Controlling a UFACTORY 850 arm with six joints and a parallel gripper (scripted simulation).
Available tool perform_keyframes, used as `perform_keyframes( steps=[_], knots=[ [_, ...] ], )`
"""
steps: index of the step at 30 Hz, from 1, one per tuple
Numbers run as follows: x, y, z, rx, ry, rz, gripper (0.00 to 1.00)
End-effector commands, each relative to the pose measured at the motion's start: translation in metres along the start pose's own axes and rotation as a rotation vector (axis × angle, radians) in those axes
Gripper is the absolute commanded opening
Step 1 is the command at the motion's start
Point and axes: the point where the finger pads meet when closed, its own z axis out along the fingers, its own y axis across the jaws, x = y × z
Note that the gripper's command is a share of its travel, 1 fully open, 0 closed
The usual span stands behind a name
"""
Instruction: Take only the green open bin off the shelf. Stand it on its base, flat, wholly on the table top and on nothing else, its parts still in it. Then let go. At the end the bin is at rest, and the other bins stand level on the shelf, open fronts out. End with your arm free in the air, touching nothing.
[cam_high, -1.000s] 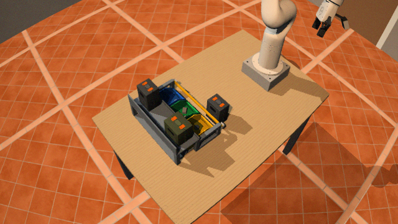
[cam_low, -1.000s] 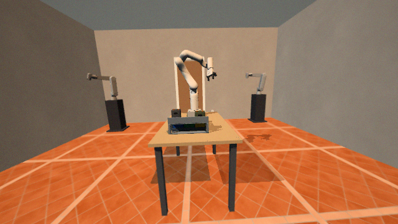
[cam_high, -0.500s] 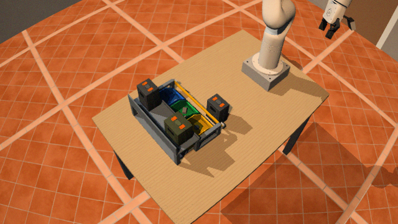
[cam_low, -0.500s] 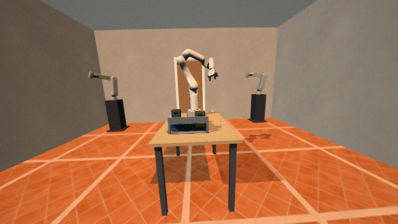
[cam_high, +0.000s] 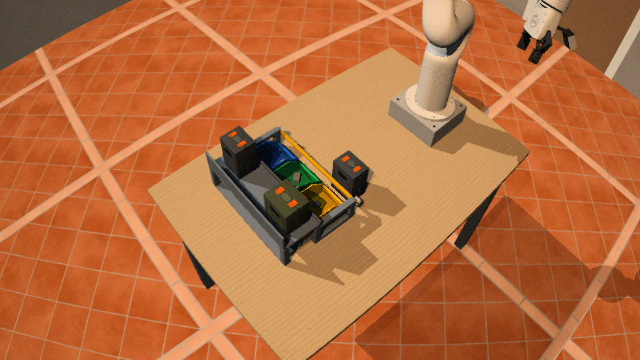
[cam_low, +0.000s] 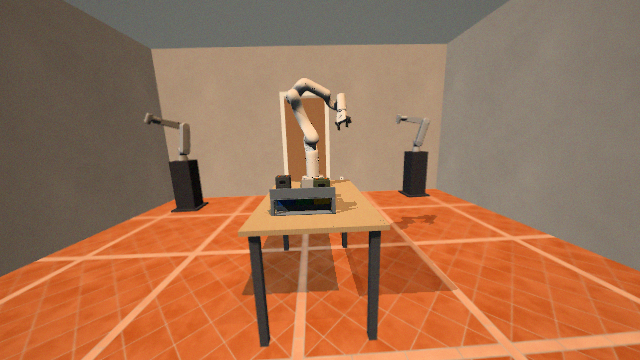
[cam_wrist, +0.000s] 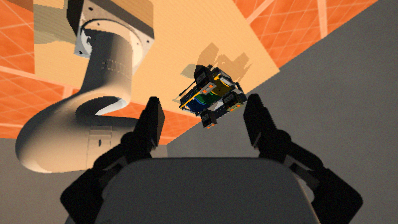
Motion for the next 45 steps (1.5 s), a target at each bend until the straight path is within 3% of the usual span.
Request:
perform_keyframes(
  steps=[1, 45],
  knots=[
    [-0.0059, 0.0002, 0.0009, -0.001, 0.001, 0.0, 1.0],
    [-0.0134, -0.0001, 0.0027, -0.001, 0.001, 0.0, 1.0]
  ],
)
